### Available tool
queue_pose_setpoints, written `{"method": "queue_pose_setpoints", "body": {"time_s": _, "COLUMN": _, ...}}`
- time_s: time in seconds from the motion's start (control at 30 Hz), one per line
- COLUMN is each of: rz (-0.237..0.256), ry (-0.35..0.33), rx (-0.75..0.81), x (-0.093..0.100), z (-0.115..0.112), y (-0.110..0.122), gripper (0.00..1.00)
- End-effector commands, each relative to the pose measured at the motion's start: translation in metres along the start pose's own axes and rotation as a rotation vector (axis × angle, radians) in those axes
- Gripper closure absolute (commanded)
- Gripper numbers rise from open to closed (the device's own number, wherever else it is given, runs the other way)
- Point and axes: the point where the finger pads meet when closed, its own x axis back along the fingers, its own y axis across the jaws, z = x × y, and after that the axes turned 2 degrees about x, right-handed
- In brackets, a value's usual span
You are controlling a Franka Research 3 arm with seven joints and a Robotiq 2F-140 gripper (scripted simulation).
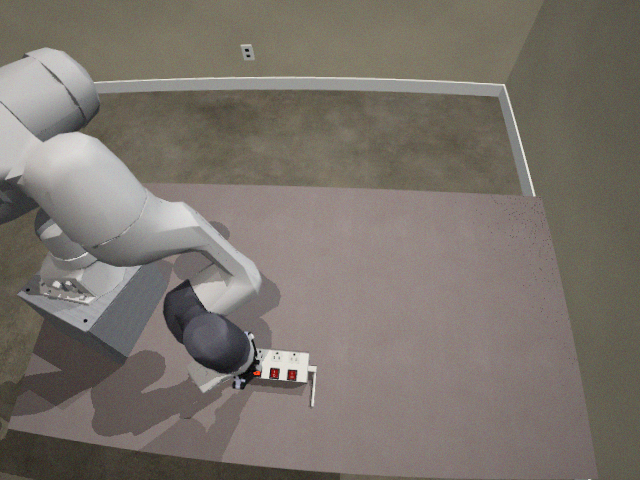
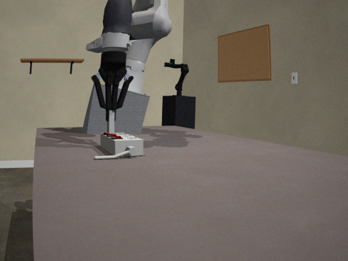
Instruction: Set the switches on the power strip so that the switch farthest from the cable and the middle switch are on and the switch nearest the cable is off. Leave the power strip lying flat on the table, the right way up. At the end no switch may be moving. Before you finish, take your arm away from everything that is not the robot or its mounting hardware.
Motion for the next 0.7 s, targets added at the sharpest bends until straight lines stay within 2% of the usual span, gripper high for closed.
{"method": "queue_pose_setpoints", "body": {"time_s": 0.0, "rz": 0.004, "ry": -0.005, "rx": 0.000, "x": -0.001, "z": -0.002, "y": -0.002, "gripper": 1.00}}
{"method": "queue_pose_setpoints", "body": {"time_s": 0.33, "rz": 0.004, "ry": -0.005, "rx": 0.000, "x": 0.002, "z": -0.002, "y": -0.002, "gripper": 1.00}}
{"method": "queue_pose_setpoints", "body": {"time_s": 0.67, "rz": 0.004, "ry": -0.005, "rx": 0.000, "x": 0.028, "z": -0.001, "y": -0.001, "gripper": 1.00}}
